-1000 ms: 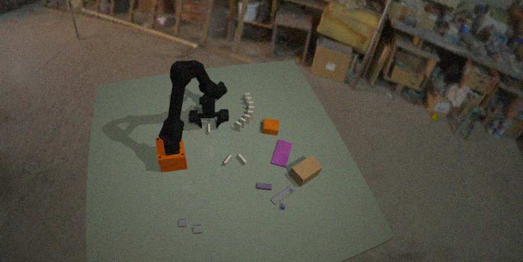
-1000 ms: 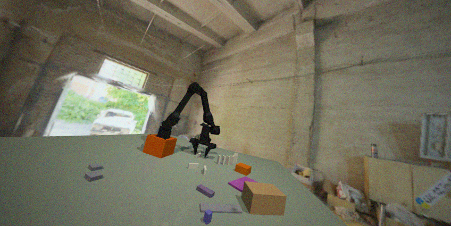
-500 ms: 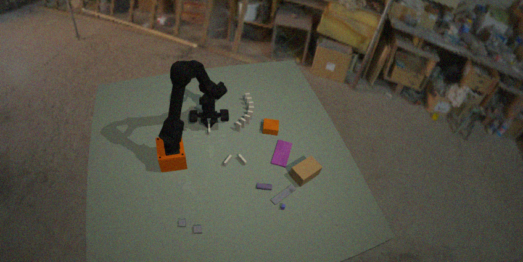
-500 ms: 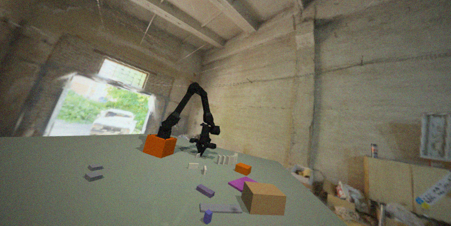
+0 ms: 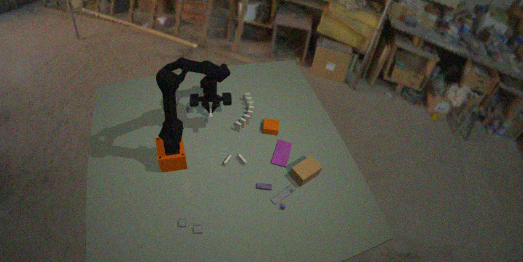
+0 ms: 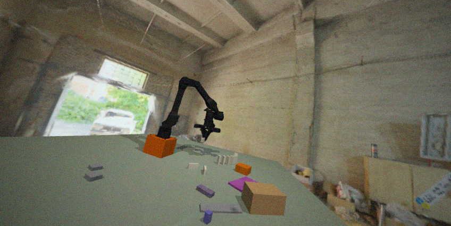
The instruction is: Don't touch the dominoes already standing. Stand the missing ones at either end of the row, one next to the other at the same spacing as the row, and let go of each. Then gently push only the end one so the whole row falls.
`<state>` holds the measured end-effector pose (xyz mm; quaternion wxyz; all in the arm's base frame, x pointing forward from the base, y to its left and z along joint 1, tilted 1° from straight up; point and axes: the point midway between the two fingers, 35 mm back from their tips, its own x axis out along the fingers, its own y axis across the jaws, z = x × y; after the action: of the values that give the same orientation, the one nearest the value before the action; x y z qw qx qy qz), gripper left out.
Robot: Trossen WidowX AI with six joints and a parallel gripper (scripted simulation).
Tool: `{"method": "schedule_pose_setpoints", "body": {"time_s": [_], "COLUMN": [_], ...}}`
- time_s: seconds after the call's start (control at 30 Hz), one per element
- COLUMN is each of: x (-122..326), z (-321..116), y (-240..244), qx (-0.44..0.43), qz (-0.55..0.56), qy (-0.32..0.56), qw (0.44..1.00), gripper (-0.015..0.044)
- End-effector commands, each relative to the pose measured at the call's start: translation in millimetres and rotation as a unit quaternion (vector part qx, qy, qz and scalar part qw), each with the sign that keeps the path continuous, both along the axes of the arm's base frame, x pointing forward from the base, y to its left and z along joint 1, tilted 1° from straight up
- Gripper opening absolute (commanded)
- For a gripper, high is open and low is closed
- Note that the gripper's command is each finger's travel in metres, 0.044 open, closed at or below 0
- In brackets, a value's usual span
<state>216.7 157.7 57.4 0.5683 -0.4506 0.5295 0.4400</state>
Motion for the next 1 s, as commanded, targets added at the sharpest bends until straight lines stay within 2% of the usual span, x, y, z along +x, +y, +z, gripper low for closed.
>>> {"method": "schedule_pose_setpoints", "body": {"time_s": [0.0,0.07,0.27,0.4,0.53,0.6,0.97], "x": [-4,-3,-2,-3,-4,-5,-3], "z": [9,9,10,11,11,11,8], "y": [-3,0,23,39,55,58,59], "qx": [-0.003,-0.002,0.01,0.018,0.025,0.026,0.03], "qz": [0.002,-0.027,-0.277,-0.439,-0.582,-0.605,-0.602], "qy": [0.008,0.009,0.014,0.017,0.02,0.021,0.015], "qw": [1.0,1.0,0.961,0.898,0.813,0.796,0.798], "gripper": [0.0029,0.0029,0.0029,0.0029,0.0029,0.0029,0.0029]}}
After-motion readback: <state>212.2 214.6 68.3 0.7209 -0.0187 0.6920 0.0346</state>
